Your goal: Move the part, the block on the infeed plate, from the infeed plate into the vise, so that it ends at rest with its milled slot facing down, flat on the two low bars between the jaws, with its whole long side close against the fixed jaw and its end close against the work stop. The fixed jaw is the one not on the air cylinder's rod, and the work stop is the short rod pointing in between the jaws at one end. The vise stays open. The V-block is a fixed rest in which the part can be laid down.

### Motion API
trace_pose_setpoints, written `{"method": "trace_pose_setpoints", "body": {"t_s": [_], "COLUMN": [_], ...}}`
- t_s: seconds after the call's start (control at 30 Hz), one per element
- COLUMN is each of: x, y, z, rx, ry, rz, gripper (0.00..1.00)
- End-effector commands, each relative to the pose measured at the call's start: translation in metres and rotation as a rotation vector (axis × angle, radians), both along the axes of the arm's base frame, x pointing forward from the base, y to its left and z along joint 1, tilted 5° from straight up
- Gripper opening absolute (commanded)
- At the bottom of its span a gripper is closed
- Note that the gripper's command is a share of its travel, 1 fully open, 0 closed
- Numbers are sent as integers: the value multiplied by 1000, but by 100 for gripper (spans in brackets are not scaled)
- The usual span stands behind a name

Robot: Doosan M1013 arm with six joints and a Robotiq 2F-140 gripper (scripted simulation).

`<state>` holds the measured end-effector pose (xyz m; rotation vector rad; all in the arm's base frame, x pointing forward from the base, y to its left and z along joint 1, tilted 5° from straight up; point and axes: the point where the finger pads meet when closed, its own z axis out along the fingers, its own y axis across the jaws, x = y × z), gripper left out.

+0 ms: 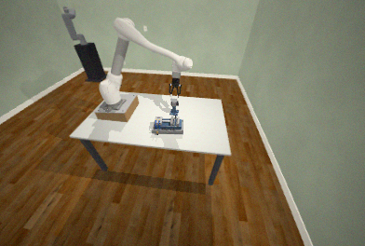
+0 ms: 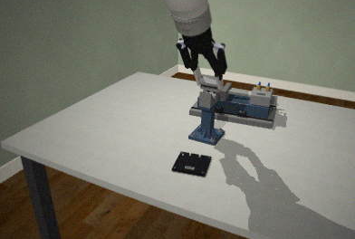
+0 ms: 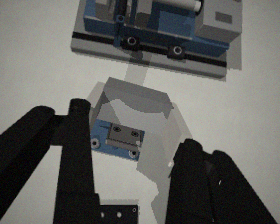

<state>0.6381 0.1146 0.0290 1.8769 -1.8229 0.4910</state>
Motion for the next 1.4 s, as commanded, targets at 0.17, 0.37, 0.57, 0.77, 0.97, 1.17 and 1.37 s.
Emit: {"method": "trace_pose_setpoints", "body": {"t_s": [0.17, 0.37, 0.57, 0.77, 0.97, 1.17, 1.37], "x": [0, 0, 0, 0, 0, 0, 0], "y": [3, 4, 4, 5, 5, 5, 5], "z": [-2, -3, -4, -4, -4, -4, -4], "rx": [-98, -129, -164, -185, -193, -197, -198], "ry": [-2, -2, -2, -2, -2, -2, -3], "rz": [4, 6, 9, 11, 12, 12, 12], "gripper": [0, 0, 0, 0, 0, 0, 0]}}
